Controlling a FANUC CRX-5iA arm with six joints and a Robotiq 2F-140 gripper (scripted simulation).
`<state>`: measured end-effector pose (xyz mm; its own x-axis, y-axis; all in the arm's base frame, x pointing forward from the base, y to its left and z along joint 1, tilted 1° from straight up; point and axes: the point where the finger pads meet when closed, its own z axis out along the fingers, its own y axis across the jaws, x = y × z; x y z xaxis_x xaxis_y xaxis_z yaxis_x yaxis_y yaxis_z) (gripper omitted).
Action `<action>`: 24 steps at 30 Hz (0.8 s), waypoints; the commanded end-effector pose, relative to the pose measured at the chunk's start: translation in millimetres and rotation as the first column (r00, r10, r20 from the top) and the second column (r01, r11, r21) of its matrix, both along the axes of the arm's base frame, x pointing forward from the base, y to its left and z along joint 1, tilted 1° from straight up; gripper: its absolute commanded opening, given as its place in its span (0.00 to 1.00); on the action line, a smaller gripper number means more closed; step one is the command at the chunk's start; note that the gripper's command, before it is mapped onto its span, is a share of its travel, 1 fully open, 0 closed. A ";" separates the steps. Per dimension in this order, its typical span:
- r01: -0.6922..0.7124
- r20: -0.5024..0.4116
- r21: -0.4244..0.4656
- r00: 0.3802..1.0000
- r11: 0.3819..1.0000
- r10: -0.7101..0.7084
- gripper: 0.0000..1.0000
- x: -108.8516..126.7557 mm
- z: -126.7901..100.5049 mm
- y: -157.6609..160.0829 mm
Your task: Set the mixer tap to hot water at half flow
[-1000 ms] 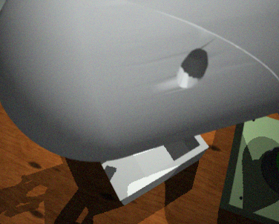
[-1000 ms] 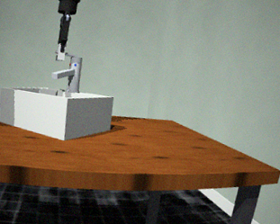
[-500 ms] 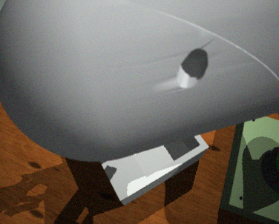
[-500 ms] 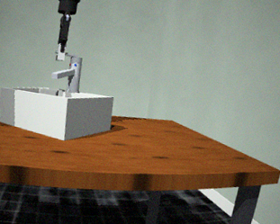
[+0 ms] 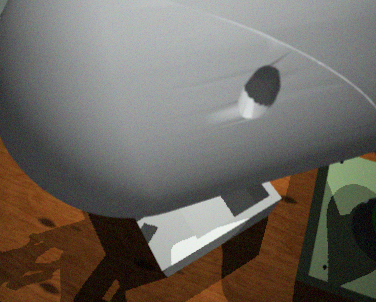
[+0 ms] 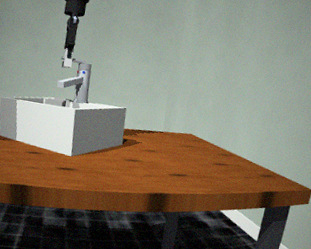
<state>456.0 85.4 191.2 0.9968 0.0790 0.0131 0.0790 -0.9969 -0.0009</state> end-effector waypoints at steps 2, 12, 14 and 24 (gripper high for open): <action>0.000 0.000 0.000 1.000 1.000 0.000 0.43 0.1 0.4 0.0; 0.000 0.000 0.000 1.000 1.000 0.000 0.43 0.0 7.6 0.0; 0.000 0.000 0.000 1.000 1.000 0.000 0.43 0.0 11.4 0.0; 0.000 0.000 0.000 1.000 1.000 0.000 0.43 -0.4 38.2 0.0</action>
<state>455.6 85.3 220.5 0.9968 0.0790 0.0135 0.0790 -0.9969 -0.0008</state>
